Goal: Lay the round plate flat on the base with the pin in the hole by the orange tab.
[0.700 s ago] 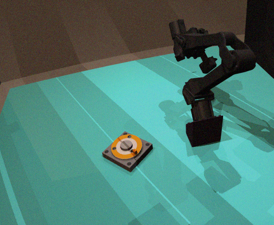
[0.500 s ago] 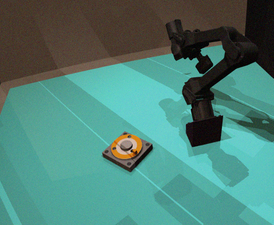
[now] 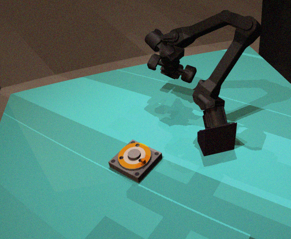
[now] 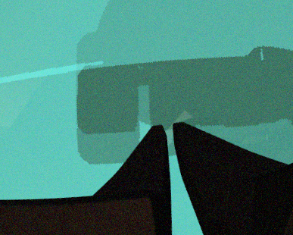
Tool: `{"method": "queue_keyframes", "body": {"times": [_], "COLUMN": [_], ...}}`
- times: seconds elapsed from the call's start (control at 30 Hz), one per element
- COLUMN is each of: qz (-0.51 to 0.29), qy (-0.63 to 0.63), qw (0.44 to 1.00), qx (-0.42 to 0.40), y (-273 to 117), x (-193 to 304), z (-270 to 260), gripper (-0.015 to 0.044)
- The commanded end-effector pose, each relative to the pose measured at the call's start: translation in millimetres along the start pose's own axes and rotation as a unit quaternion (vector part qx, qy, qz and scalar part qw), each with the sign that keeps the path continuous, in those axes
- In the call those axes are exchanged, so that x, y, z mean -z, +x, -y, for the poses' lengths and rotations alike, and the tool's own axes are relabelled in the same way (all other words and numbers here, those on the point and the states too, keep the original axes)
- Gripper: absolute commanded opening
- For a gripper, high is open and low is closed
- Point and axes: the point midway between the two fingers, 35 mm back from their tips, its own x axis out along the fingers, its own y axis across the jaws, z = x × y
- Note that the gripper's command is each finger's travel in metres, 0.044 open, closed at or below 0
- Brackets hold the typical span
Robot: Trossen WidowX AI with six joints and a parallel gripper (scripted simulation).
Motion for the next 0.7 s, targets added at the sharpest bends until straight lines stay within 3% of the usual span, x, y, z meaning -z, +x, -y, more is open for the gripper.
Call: {"method": "queue_keyframes", "body": {"times": [0.0,0.17,0.4,0.6,0.67], "qz": [-0.101,-0.169,-0.244,-0.273,-0.273], "qy": [-0.115,-0.228,-0.423,-0.611,-0.629], "qw": [0.987,0.955,0.862,0.723,0.707], "qx": [-0.05,-0.086,-0.134,-0.171,-0.174], "y": [-11.1,-33.0,-82.7,-142.2,-148.5], "x": [56.3,107.6,192.2,266.6,273.3], "z": [-38.5,-61.3,-68.6,-41.5,-36.9], "gripper": [0.0,0.0,0.0,0.0,0.0]}}
